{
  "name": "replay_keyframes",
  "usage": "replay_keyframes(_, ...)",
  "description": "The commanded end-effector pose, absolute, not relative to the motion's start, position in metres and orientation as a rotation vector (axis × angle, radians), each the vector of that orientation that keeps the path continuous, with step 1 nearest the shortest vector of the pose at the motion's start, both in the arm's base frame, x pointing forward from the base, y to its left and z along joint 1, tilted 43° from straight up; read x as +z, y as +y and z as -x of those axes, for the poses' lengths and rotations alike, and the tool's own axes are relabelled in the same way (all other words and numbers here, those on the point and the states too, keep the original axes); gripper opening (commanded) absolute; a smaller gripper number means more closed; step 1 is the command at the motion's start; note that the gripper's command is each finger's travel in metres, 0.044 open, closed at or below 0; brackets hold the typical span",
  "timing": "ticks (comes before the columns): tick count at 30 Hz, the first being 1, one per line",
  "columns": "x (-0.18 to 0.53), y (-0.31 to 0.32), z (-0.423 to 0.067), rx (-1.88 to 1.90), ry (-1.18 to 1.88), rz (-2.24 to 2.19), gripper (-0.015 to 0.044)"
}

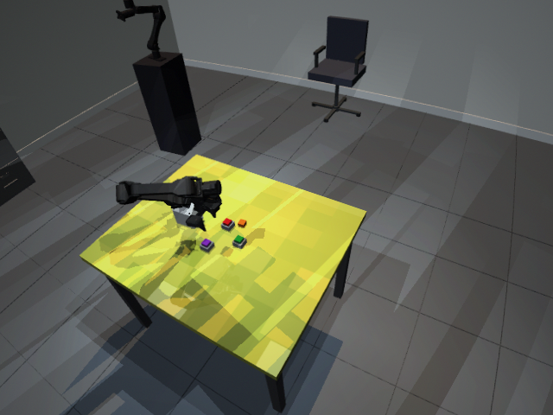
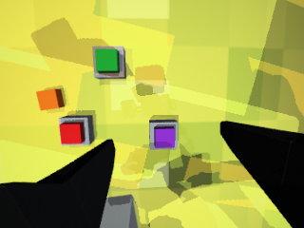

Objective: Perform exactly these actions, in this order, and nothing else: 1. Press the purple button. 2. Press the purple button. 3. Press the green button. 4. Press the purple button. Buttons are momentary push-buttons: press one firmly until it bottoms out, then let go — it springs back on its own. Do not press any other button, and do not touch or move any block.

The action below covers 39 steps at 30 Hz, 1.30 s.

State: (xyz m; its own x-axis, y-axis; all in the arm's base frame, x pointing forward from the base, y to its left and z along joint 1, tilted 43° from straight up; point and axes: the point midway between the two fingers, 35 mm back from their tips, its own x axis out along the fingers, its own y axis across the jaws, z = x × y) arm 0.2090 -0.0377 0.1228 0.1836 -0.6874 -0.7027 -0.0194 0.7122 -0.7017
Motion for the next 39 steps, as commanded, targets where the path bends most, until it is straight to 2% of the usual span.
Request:
replay_keyframes(1,0.105,-0.071,-0.172,-0.664,1.429,0.502,0.0400)
replay_keyframes(9,0.105,-0.071,-0.171,-0.668,1.432,0.497,0.0400)
replay_keyframes(16,0.061,-0.113,-0.172,-0.670,1.430,0.498,0.0216)
replay_keyframes(23,0.060,-0.114,-0.172,-0.671,1.430,0.499,0.0032)
replay_keyframes(24,0.060,-0.114,-0.172,-0.671,1.430,0.499,0.0020)
replay_keyframes(39,0.056,-0.118,-0.172,-0.671,1.430,0.498,0.0020)
